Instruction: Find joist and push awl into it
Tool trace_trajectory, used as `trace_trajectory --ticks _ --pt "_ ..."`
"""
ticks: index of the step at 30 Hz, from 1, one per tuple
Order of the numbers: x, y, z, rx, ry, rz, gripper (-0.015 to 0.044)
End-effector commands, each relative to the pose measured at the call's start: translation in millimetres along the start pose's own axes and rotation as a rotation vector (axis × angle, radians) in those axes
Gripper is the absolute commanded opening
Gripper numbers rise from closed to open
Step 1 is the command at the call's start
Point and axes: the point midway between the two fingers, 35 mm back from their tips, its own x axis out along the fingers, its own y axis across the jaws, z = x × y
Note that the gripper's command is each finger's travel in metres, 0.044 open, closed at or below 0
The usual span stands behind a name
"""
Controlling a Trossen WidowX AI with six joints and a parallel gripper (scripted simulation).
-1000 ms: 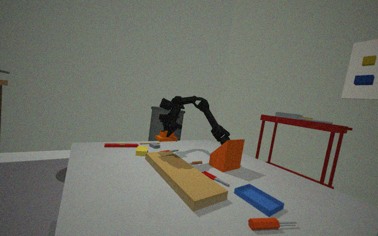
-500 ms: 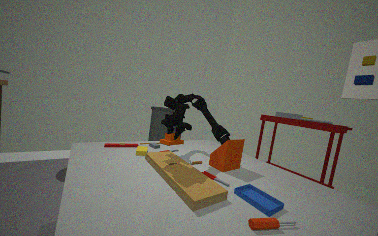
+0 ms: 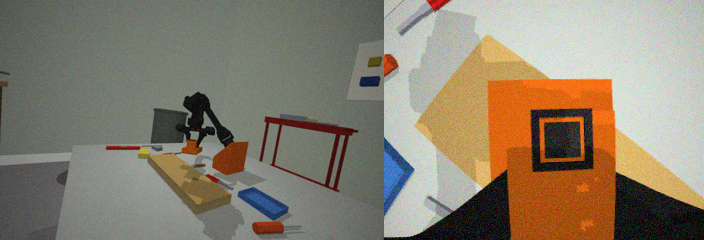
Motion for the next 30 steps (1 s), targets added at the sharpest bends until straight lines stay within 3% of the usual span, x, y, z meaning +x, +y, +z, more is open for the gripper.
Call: trace_trajectory --ticks 1,15,30 --pt "4.5 33.6 13.8 -0.083 -0.009 0.034 0.0" --pt "26.0 164.4 26.3 -0.398 0.012 0.136 0.0" --pt "55.2 292.8 -10.1 -0.722 0.075 0.208 0.0"
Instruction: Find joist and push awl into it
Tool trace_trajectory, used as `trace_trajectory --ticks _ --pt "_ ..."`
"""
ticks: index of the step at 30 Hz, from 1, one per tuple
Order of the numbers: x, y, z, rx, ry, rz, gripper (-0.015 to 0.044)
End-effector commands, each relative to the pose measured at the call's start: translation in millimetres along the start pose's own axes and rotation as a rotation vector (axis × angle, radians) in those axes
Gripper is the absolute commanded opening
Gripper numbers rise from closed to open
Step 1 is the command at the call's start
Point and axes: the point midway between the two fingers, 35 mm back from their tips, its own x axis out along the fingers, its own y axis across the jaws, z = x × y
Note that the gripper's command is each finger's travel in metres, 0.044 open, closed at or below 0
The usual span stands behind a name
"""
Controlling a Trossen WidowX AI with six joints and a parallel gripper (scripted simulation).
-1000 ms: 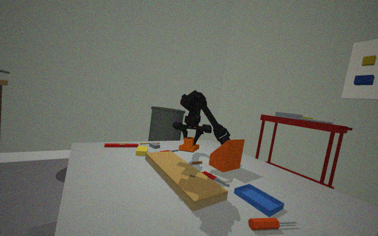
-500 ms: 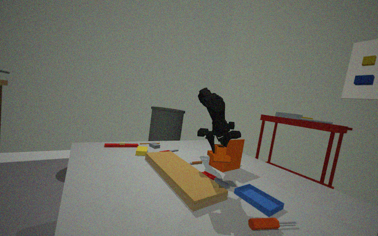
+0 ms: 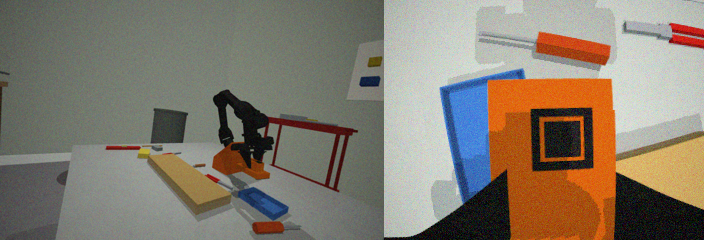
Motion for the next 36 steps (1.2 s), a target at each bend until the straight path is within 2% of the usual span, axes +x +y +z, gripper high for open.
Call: trace_trajectory --ticks 1,8,36 --pt "13.6 27.7 9.2 -0.075 0.014 0.018 0.0" --pt "36.4 69.8 13.4 -0.184 0.053 0.042 0.0" --pt "104.8 66.3 -8.2 -0.184 0.055 0.041 0.0"
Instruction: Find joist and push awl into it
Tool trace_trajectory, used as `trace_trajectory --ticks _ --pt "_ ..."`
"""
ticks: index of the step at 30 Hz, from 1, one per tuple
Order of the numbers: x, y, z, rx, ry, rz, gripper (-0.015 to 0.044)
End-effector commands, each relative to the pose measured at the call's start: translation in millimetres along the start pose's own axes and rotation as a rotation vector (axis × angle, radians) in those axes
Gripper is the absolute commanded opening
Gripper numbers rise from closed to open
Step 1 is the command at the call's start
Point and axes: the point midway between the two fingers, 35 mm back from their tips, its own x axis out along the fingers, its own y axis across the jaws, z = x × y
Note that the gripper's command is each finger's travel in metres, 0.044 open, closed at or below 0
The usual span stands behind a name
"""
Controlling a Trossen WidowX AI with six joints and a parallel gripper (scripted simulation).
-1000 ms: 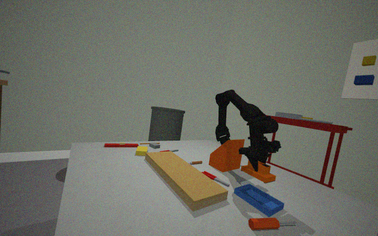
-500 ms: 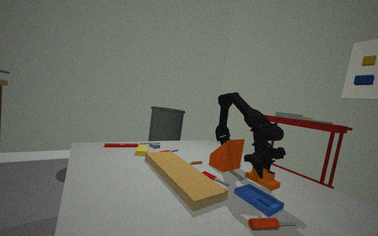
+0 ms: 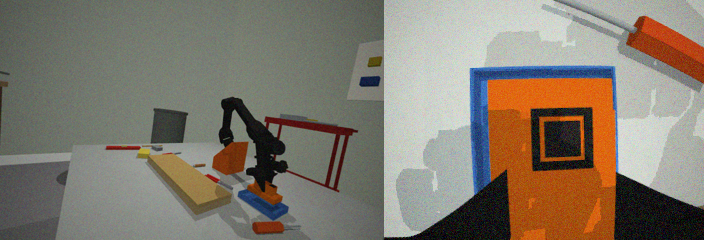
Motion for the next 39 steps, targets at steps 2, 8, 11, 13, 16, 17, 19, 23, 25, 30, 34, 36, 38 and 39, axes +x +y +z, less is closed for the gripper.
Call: trace_trajectory --ticks 2,8,11,13,16,17,19,23,25,30,34,36,38,39 --pt "14.6 1.2 -5.9 -0.003 0.007 -0.001 0.0" --pt "22.2 1.6 -8.8 -0.003 0.007 -0.001 0.0" --pt "25.6 1.5 -9.8 -0.003 0.007 -0.001 0.0" --pt "28.4 1.5 -10.6 -0.003 0.007 -0.001 0.0" --pt "32.8 1.4 -12.0 -0.003 0.007 -0.001 0.0" --pt "34.2 1.5 -12.5 -0.003 0.008 -0.001 0.0" --pt "36.0 1.5 -13.1 -0.003 0.008 -0.001 0.0" --pt "36.3 1.5 -13.1 -0.003 0.008 -0.001 0.0" --pt "34.9 1.8 -13.1 -0.001 0.008 0.003 0.0026" --pt "34.9 1.8 -13.1 -0.001 0.008 0.003 0.0157" --pt "34.9 1.8 -13.1 -0.001 0.008 0.003 0.0262" --pt "34.9 1.8 -13.1 -0.001 0.008 0.003 0.0315" --pt "27.0 1.0 -9.7 -0.001 0.007 0.003 0.0368" --pt "19.3 0.5 -6.6 -0.001 0.007 0.003 0.0394"
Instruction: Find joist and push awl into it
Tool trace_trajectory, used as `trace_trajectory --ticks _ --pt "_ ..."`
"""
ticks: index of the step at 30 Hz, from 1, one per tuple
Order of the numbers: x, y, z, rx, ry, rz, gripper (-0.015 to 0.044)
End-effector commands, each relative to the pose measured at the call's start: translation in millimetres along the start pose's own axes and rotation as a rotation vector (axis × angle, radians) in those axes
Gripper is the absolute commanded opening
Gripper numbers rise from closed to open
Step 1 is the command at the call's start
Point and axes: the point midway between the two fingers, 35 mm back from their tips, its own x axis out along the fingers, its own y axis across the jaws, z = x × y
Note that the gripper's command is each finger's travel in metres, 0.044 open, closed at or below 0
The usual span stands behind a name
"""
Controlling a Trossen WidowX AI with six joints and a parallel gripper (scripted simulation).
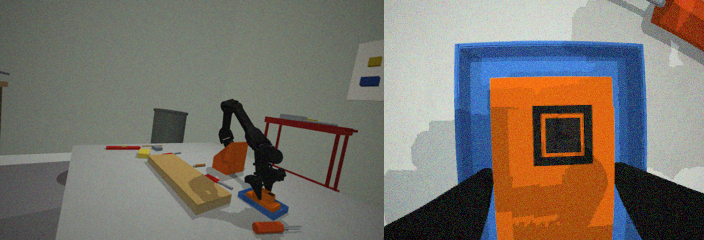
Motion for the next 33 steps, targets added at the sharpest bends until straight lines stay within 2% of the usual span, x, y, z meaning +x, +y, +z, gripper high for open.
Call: trace_trajectory --ticks 1,2,6,8,9,11,17,22,27,33 --pt "-22.7 -2.4 10.0 0.002 -0.01 -0.003 0.042" --pt "-33.6 -2.6 13.6 0.002 -0.011 -0.002 0.044" --pt "-87.7 0.2 26.5 0.001 -0.012 -0.001 0.044" --pt "-90.9 0.6 27.1 0.001 -0.012 -0.001 0.044" --pt "-73.6 -1.1 21.2 0.004 -0.003 -0.003 0.044" --pt "-83.8 -16.2 5.4 0.077 -0.004 -0.007 0.044" --pt "-118.4 -69.8 -81.6 0.415 0.011 -0.03 0.044" --pt "-133.6 -90.3 -164.9 0.699 0.041 -0.053 0.044" --pt "-139.3 -86.2 -248.1 0.982 0.09 -0.081 0.044" --pt "-137.3 -50.8 -334.9 1.319 0.174 -0.126 0.044"
